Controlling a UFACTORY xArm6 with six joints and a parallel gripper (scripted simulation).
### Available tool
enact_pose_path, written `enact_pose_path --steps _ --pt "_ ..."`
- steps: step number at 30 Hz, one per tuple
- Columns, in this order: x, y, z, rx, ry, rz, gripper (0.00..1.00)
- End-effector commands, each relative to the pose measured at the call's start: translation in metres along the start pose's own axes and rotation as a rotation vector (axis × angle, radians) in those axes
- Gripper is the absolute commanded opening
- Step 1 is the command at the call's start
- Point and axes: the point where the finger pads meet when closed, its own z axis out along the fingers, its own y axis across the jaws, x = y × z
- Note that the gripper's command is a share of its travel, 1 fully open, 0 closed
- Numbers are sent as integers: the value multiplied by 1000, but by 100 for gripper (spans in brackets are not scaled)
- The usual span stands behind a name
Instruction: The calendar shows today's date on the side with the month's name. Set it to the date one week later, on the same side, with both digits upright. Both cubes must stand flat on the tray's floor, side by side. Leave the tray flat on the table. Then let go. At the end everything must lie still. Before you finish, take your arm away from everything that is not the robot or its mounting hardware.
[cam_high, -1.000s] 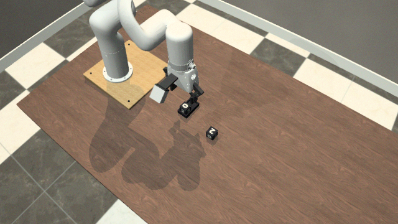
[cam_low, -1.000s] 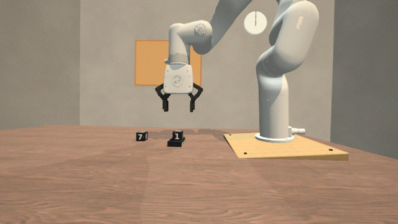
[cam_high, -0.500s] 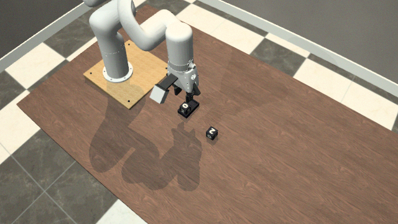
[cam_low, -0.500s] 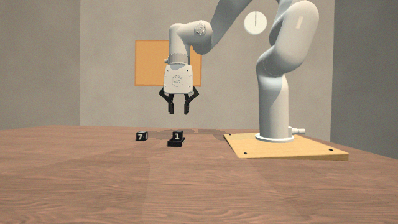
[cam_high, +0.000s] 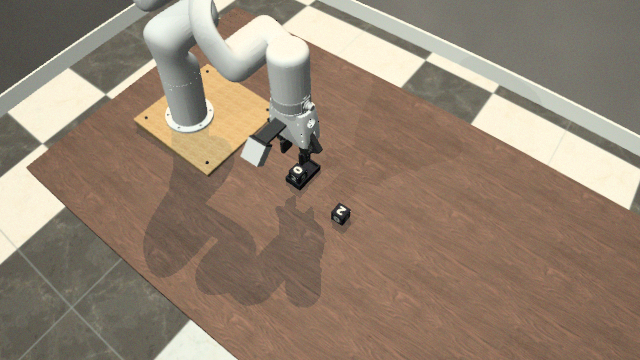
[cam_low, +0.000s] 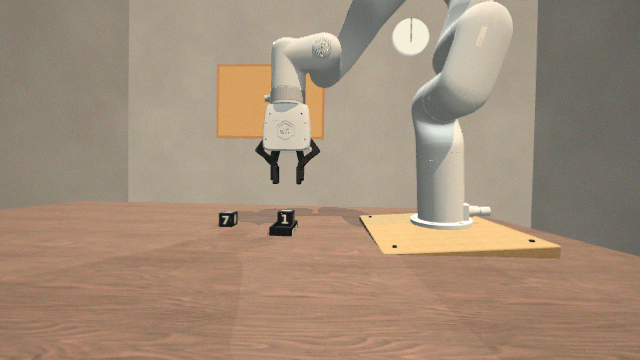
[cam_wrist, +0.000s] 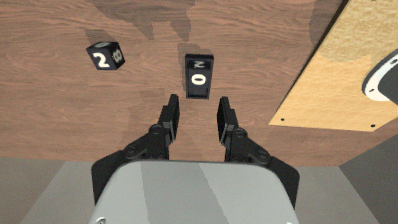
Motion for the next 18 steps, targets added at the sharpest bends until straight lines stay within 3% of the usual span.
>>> enact_pose_path --steps 1,18 --pt "0 -1 -1 4 0 0 49" --pt "0 -1 1 4 1 0 49"
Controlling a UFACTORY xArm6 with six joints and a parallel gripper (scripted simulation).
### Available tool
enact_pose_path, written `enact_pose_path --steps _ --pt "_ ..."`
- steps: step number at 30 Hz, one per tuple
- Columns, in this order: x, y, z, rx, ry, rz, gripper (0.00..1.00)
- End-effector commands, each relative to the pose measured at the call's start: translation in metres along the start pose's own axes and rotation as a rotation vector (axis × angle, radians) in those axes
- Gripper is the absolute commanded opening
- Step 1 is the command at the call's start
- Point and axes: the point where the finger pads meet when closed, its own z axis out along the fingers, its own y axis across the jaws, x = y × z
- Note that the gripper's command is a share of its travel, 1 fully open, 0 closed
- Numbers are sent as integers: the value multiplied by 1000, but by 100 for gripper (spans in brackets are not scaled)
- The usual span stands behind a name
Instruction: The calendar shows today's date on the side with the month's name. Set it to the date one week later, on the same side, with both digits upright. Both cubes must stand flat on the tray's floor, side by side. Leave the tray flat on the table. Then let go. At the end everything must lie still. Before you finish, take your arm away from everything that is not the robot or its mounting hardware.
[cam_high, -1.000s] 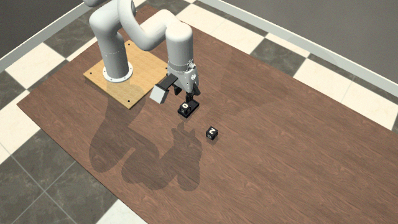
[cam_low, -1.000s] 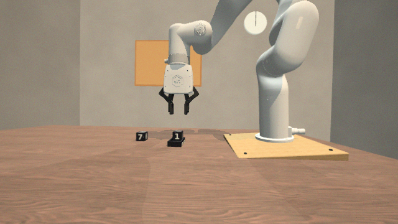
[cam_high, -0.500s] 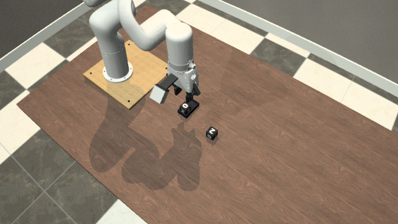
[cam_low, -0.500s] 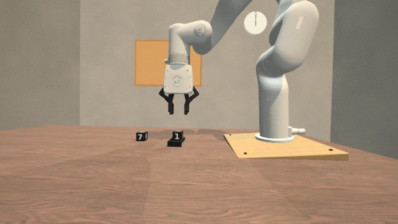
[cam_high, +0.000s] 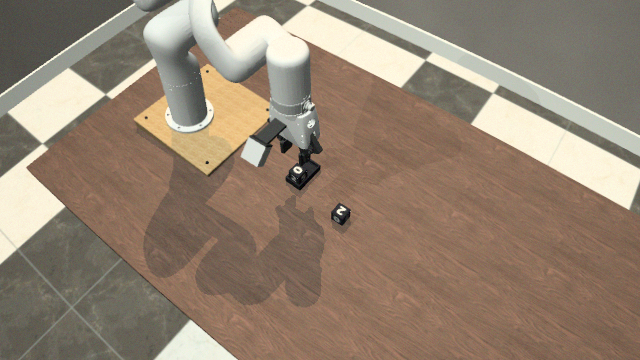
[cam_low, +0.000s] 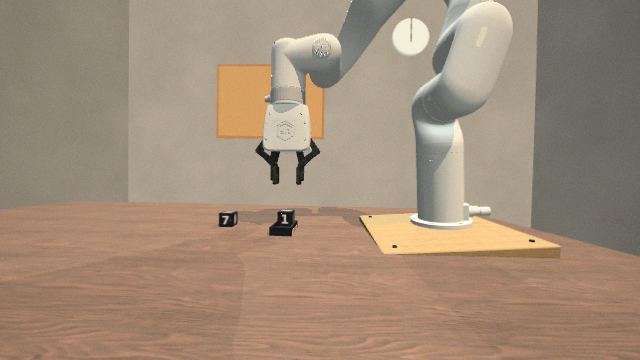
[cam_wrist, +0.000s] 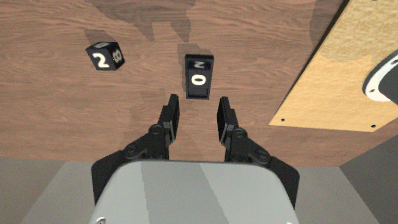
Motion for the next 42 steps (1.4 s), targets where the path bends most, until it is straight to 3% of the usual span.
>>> enact_pose_path --steps 1,42 --pt "0 -1 1 3 1 0 49" --pt "-1 -1 47 3 1 0 49"
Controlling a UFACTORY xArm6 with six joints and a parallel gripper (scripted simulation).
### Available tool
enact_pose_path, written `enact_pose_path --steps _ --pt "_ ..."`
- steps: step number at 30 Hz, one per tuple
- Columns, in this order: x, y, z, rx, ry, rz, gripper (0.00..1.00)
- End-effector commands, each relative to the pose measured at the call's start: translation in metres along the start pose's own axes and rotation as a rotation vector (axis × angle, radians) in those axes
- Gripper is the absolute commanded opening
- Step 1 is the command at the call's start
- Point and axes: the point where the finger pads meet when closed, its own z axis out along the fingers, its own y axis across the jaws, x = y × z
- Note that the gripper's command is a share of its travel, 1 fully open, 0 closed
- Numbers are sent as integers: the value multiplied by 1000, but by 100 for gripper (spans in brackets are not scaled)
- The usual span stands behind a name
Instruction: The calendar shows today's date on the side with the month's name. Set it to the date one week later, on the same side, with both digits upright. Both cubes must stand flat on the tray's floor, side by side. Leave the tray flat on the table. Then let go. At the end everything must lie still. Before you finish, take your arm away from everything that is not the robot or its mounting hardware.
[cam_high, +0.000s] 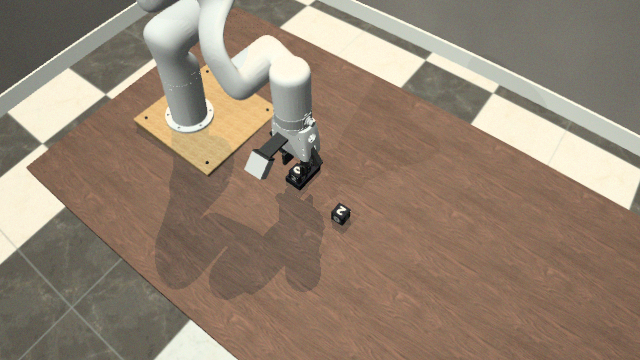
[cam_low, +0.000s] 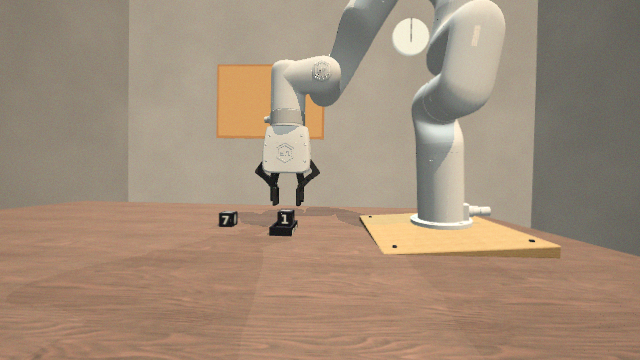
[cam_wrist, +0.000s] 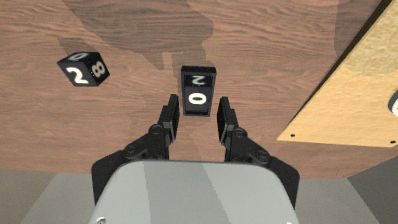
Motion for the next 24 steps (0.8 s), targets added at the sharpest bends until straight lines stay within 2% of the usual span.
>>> enact_pose_path --steps 1,24 --pt "0 -2 2 4 0 0 49" --pt "0 -2 5 4 0 0 49"
